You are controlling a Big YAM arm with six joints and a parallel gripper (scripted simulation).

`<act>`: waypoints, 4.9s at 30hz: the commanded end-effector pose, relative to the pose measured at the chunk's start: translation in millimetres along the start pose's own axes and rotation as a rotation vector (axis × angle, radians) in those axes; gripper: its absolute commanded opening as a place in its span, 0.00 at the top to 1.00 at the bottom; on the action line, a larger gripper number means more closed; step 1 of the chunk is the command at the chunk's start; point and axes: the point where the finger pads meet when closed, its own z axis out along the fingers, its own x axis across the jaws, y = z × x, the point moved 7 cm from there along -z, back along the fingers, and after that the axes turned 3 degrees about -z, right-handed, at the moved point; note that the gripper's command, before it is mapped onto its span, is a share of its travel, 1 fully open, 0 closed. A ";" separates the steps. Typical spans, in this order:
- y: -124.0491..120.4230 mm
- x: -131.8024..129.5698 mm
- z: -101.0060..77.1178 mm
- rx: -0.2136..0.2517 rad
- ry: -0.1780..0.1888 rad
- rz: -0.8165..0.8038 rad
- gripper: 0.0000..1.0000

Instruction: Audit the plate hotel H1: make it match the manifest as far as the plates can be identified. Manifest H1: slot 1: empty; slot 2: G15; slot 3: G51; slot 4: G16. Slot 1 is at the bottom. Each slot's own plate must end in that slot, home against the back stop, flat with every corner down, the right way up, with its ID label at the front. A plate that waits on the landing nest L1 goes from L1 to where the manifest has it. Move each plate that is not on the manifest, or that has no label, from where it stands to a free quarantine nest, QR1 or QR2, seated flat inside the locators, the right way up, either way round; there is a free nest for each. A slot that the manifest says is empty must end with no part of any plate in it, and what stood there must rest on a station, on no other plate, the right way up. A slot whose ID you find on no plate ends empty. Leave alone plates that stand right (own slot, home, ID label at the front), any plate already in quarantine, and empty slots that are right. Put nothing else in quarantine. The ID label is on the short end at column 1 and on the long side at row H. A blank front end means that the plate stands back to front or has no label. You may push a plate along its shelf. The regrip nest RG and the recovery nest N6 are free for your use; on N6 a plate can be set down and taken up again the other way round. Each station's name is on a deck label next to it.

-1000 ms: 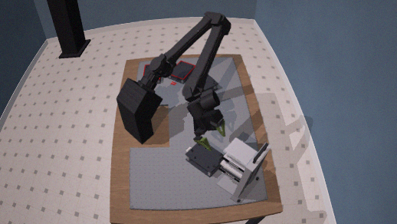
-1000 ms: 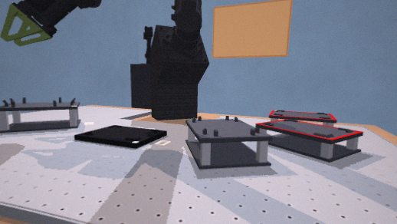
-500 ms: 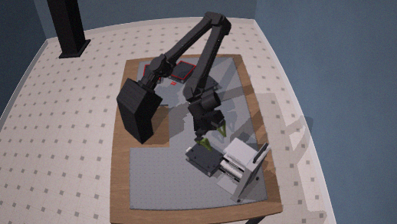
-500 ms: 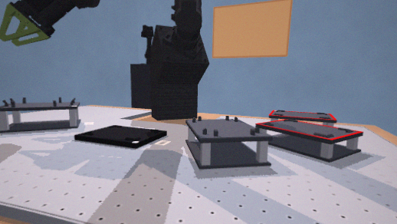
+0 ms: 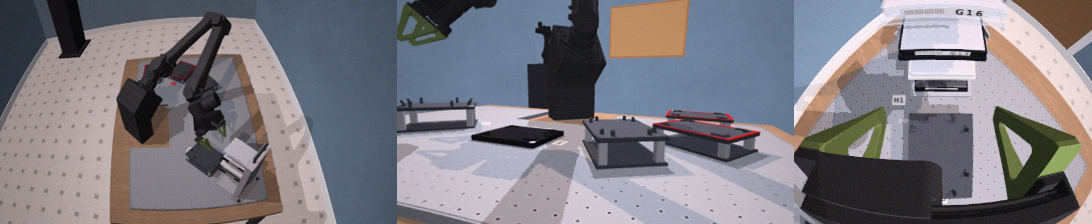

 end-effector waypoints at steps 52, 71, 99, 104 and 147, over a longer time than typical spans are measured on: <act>-2.3 0.8 -20.9 -0.040 0.002 -0.019 0.00; -37.2 2.6 -0.6 -0.002 0.002 0.009 0.00; -41.6 1.2 31.7 -0.001 -0.002 0.016 0.00; -36.7 3.2 39.2 0.000 0.003 0.012 0.00; -28.5 1.7 37.3 -0.022 0.002 0.000 0.00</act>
